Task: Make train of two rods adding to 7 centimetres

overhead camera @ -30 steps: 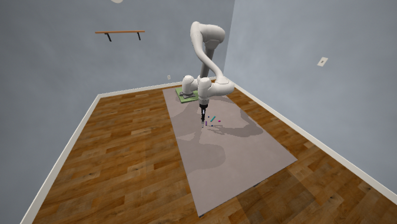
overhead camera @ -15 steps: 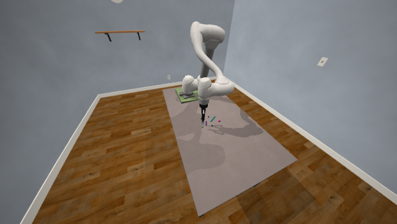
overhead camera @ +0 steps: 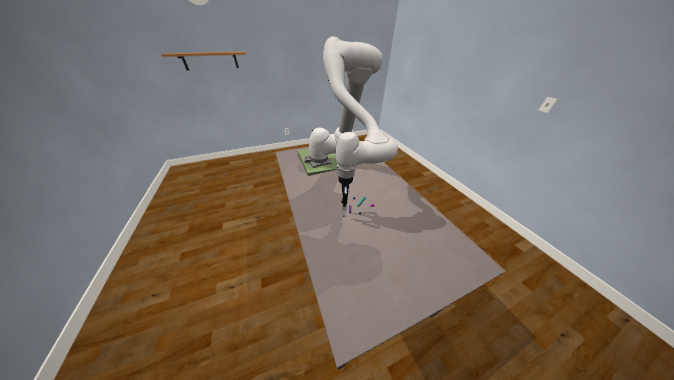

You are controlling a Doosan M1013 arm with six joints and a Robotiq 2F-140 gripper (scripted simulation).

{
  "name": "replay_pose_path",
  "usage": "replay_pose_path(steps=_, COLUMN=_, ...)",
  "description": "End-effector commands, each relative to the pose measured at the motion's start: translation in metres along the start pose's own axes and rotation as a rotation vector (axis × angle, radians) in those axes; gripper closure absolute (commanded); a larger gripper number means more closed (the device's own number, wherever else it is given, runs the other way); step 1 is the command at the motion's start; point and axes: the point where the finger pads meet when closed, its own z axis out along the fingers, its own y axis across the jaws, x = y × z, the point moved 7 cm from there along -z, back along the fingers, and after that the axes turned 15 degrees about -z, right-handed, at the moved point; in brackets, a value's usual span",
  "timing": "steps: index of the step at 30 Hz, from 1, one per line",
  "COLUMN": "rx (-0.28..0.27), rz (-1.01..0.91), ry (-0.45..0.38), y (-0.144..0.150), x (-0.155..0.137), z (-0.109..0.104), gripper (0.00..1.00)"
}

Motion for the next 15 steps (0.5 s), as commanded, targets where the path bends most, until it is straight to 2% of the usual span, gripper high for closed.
replay_pose_path(steps=1, rx=0.0, rz=0.001, ry=0.0, y=0.0, x=0.0, z=0.001, gripper=0.72)
replay_pose_path(steps=15, rx=0.0, rz=0.001, ry=0.0, y=0.0, x=0.0, z=0.02, gripper=0.72)
